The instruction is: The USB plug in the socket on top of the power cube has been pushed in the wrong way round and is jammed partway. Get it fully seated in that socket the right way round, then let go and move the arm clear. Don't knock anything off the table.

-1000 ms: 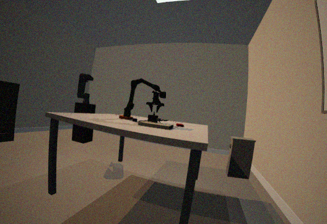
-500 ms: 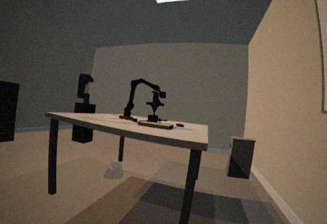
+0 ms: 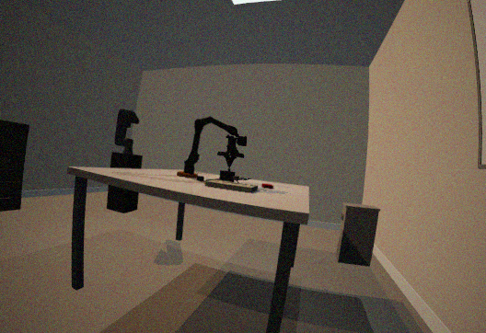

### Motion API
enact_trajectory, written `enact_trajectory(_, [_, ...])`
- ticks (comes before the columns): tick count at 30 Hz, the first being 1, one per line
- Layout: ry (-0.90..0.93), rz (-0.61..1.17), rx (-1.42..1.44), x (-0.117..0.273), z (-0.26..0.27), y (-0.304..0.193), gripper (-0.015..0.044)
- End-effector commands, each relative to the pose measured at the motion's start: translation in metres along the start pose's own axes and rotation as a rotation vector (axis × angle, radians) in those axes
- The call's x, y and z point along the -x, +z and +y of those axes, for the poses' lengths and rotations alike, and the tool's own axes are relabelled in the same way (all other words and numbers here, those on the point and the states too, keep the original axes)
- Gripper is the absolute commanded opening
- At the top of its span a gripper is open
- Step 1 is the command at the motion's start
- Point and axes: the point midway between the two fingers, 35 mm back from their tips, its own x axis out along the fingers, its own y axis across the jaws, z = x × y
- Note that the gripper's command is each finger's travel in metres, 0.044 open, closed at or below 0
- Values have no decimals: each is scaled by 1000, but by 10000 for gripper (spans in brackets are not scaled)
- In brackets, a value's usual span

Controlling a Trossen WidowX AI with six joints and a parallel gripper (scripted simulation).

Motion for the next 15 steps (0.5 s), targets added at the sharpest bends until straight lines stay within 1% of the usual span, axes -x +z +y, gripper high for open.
enact_trajectory(1, [0,0,0,2,0,0,0])
enact_trajectory(15, [0,0,0,11,0,0,0])
